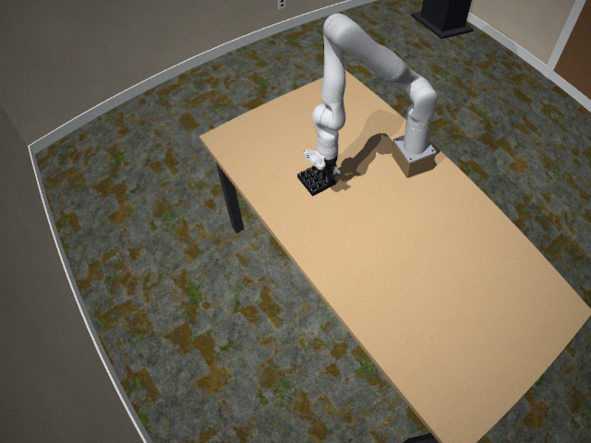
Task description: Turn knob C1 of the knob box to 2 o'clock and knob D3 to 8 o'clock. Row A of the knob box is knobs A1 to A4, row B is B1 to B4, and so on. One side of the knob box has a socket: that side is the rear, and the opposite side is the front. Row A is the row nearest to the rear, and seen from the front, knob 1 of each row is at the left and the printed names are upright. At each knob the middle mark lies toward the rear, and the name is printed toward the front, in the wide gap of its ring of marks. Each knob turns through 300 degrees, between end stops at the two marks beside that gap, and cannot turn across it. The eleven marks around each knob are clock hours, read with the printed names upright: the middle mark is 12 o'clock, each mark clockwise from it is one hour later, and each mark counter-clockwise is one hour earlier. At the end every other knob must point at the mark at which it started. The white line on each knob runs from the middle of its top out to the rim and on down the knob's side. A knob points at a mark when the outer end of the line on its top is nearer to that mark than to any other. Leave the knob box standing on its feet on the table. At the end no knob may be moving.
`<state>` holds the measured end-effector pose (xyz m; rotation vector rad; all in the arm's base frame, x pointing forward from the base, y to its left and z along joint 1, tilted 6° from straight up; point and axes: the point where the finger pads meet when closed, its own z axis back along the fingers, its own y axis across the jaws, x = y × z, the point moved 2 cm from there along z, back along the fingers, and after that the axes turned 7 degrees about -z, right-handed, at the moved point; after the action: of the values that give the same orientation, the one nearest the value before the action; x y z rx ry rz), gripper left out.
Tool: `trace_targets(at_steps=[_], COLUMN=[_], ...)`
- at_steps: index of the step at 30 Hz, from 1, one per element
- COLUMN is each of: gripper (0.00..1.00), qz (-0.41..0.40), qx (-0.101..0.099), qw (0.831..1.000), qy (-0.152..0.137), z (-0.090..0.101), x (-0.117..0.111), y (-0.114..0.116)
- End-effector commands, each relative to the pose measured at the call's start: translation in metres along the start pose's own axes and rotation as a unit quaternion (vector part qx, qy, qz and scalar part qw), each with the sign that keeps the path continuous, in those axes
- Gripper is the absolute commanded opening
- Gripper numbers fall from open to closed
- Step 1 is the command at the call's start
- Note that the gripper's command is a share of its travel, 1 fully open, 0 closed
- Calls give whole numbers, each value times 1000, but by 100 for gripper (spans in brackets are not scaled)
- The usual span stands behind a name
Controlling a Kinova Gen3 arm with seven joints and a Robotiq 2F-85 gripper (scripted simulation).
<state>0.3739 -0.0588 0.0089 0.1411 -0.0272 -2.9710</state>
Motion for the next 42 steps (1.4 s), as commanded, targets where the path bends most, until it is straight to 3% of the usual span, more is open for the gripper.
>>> trace_targets(at_steps=[1, 42], gripper=[19, 19], qz=[0, 0], qx=[0, 0], qw=[1000, 1000], qy=[1, 1], z=[0, -14], x=[0, 0], y=[0, 0])
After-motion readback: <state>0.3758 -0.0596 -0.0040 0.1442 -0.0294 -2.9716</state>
